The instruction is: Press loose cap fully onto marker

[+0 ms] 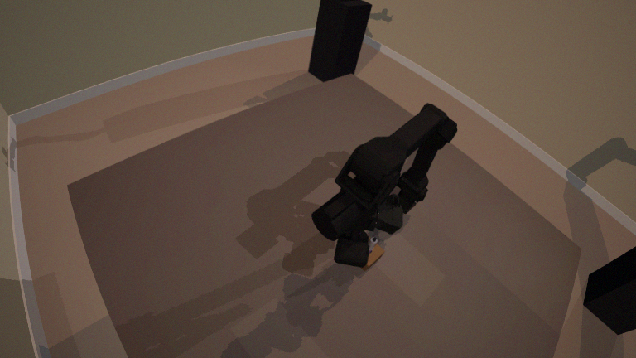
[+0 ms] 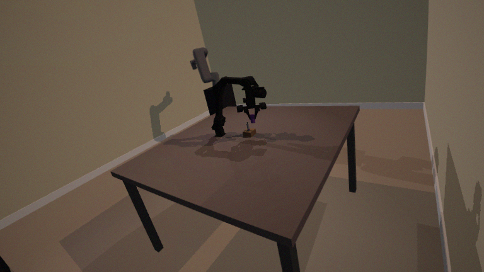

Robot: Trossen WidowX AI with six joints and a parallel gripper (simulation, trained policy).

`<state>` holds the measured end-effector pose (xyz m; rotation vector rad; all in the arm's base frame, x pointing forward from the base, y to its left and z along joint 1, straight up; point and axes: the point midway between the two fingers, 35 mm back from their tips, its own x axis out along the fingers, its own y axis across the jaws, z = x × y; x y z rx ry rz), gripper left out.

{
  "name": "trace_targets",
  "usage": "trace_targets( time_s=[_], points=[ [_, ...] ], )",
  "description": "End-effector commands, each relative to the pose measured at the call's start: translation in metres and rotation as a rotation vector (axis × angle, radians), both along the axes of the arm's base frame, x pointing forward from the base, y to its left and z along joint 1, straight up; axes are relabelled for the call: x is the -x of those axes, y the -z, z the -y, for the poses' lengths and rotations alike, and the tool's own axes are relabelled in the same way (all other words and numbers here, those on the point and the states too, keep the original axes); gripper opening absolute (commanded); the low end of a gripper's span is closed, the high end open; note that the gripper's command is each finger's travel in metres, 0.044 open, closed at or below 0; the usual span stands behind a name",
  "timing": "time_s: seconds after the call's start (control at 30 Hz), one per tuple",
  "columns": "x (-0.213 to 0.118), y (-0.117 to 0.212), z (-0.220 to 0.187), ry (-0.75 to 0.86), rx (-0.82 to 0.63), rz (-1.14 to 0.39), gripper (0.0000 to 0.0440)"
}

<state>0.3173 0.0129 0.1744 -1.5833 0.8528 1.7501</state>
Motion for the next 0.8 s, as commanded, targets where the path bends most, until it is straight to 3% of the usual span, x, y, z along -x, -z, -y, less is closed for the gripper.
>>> trace_targets(
  time_s=[0.0, 0.77],
  points=[
    [0.012, -0.004, -0.013, -0.015, -0.004, -0.017, 0.0017],
    [0.057, -0.005, -0.031, -0.07, 0.003, -0.037, 0.0]
  ],
)
